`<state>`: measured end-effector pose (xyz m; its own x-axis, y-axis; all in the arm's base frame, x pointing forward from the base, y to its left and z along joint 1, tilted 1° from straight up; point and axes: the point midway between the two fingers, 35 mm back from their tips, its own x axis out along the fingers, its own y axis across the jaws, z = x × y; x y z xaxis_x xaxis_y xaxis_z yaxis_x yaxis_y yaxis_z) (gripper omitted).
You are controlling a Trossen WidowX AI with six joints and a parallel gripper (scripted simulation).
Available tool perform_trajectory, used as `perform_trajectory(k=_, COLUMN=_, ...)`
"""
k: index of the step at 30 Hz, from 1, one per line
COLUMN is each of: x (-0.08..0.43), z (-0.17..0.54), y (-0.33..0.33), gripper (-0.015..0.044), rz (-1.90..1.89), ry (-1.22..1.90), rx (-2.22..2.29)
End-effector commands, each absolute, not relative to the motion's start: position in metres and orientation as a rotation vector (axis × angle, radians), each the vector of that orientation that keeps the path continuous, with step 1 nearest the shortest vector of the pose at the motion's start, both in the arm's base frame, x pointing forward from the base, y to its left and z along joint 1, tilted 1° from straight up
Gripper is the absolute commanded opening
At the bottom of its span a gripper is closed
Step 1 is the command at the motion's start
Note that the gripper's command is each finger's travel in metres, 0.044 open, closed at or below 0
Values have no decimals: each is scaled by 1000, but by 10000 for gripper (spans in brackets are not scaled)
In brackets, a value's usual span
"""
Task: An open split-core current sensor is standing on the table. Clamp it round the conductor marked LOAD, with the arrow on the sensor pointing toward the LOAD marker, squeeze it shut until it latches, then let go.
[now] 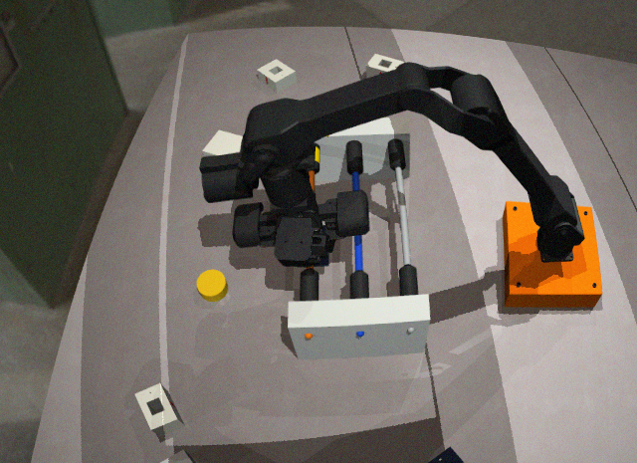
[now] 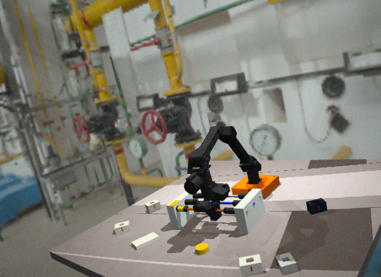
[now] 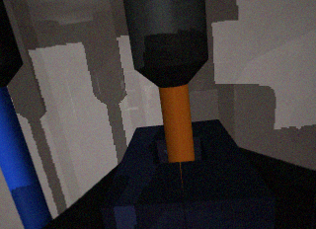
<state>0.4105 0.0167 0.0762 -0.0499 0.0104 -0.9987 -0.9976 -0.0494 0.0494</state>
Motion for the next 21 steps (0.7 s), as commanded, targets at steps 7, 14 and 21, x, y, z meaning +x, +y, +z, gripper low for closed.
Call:
perform_trajectory(k=7, x=411, z=76, y=17, gripper=254, rz=1287, ry=1213, rx=-1213)
perform_trajectory(k=14, x=411, z=76, y=17, gripper=359, rz=1287, ry=1213, rx=-1213)
perform_trajectory(k=21, x=411, z=76, y=17, gripper=440, rz=1287, ry=1213, rx=-1213)
